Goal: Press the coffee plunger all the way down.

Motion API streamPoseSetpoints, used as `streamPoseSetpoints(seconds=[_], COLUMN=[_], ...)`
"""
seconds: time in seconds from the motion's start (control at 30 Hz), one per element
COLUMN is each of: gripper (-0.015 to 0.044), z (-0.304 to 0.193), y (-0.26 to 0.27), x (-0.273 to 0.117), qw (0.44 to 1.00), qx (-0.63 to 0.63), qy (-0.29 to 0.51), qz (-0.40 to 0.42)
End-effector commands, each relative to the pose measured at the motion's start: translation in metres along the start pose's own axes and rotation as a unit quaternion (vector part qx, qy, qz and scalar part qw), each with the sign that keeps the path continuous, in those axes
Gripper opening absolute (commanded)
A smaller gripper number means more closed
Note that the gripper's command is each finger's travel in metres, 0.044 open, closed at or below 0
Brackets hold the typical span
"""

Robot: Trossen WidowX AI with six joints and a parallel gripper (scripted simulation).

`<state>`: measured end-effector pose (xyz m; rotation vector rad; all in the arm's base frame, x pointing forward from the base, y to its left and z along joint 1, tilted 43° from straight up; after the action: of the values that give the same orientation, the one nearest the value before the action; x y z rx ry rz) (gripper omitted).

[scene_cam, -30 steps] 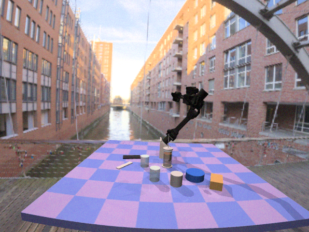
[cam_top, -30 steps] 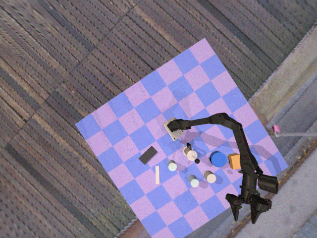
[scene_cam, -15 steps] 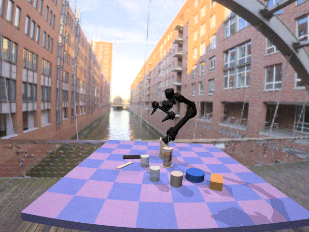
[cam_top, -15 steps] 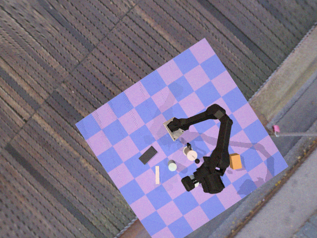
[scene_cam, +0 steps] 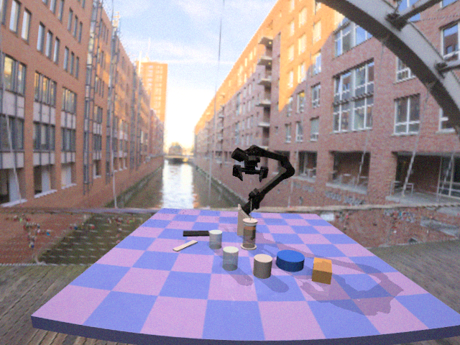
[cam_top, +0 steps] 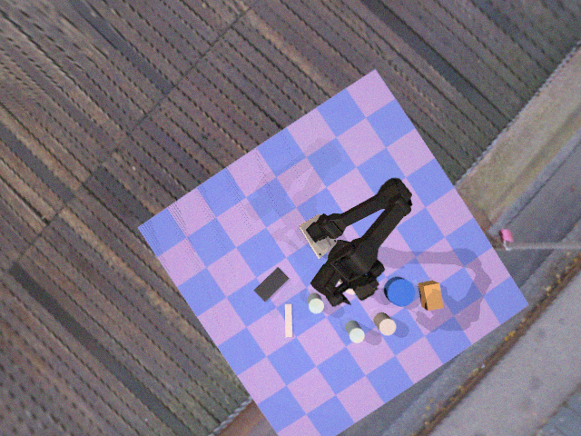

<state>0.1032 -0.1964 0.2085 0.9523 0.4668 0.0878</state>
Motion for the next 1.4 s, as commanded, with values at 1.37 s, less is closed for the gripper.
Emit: streamPoseSetpoints(seconds=[1.37], gripper=[0.0335], z=[-0.041], y=[-0.007], x=[0.064], qw=[1.000], qx=[0.007], qy=[-0.009], qz=[0.010])
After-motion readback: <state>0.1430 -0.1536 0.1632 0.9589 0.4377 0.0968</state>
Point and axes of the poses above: the point midway between the two fingers, 35 mm back from their tips, its own x axis out along the fingers, its own y axis across the jaws, z = x × y, the point moved 8 cm from there along -x, back along the fingers, and after that the axes turned 14 degrees about x, right-handed, at the moved point
